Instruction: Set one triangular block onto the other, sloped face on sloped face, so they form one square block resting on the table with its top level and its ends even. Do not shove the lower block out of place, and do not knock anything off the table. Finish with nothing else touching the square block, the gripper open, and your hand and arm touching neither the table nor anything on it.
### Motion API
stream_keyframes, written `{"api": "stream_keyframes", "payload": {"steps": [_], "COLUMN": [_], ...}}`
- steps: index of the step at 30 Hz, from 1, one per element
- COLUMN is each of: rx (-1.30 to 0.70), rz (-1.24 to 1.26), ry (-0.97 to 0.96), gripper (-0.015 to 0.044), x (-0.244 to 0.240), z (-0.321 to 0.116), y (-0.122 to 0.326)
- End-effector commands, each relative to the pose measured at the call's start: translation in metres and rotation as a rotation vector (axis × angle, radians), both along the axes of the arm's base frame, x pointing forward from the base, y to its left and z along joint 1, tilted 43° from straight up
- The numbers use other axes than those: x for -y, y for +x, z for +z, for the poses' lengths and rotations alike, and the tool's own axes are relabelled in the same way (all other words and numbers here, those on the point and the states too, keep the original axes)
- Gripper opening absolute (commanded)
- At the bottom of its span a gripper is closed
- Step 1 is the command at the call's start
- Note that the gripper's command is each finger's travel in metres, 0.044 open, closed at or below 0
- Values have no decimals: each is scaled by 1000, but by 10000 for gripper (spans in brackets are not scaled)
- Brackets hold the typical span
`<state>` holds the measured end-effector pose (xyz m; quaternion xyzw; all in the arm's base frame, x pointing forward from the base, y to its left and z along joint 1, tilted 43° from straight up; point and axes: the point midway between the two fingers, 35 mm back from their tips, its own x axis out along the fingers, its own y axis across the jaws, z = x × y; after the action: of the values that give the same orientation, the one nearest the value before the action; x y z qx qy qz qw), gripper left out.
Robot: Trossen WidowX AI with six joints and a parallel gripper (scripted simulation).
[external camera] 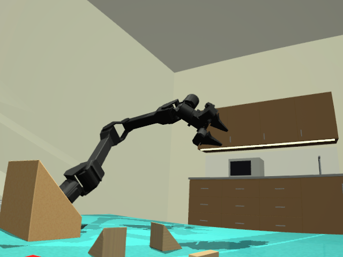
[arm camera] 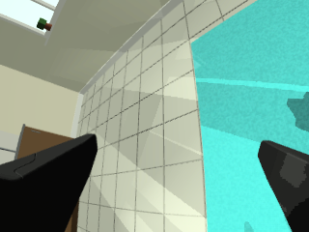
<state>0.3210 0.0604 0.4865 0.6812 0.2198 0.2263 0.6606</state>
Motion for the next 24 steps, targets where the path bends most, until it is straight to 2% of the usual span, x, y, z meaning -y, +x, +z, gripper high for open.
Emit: {"api": "stream_keyframes", "payload": {"steps": [1,7,12,18,24], "rx": [-217,-534,-809,-1175,-1527], "rz": [2,11,27,60,100], "ry": [16,81,182,393,714], "gripper": [440,440,440,440,440], "x": [15,36,51,60,55], "z": [-67,-164,-243,-332,-391], "y": [29,47,40,5,-48]}}
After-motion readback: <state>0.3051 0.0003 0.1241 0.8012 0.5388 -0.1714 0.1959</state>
